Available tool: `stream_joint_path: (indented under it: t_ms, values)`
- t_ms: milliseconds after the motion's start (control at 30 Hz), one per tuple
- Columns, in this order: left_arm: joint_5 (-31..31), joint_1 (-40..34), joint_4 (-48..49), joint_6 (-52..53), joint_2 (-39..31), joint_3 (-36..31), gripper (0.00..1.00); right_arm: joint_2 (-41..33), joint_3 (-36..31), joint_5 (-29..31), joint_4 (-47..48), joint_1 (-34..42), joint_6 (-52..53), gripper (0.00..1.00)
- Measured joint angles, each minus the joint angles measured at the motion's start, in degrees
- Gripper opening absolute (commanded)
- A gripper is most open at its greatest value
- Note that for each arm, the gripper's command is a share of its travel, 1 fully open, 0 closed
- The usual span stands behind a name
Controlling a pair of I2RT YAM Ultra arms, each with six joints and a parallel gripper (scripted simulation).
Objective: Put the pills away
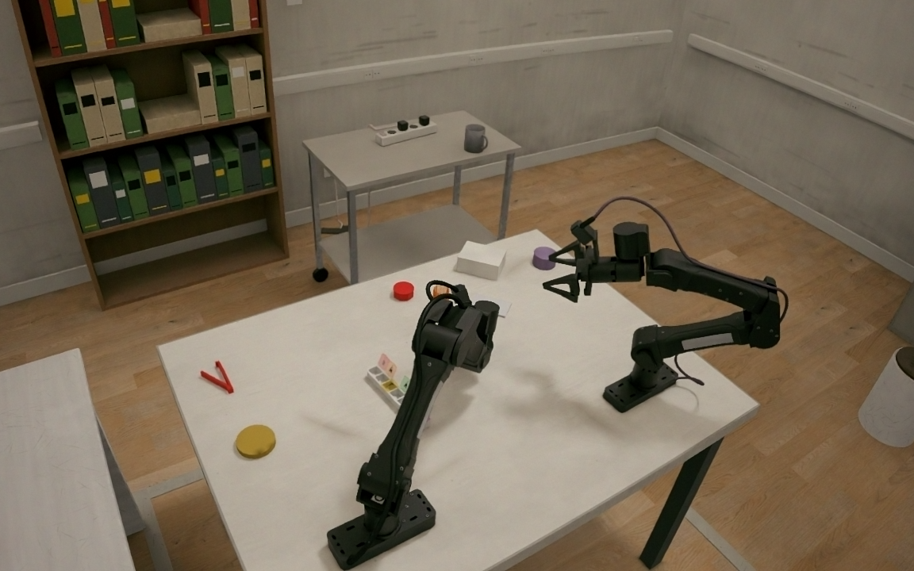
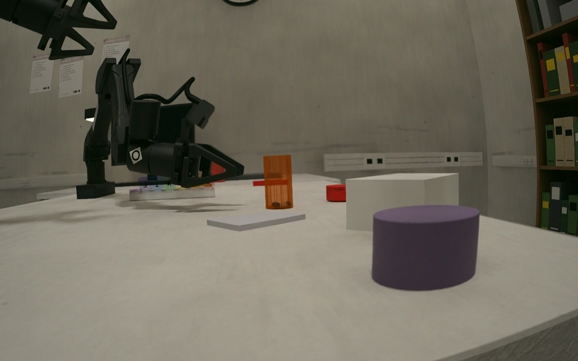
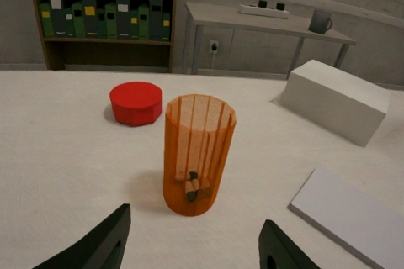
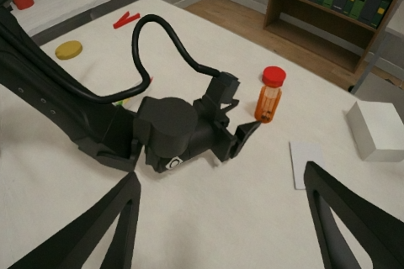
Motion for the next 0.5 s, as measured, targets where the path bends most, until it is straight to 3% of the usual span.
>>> stream_joint_path:
  t_ms: [500]
  values:
    - [0.2, 1.7, -1.1, 0.1, 0.3, 3.6, 0.65, 0.0, 0.0, 0.0, 0.0, 0.0, 0.0, 1.00]
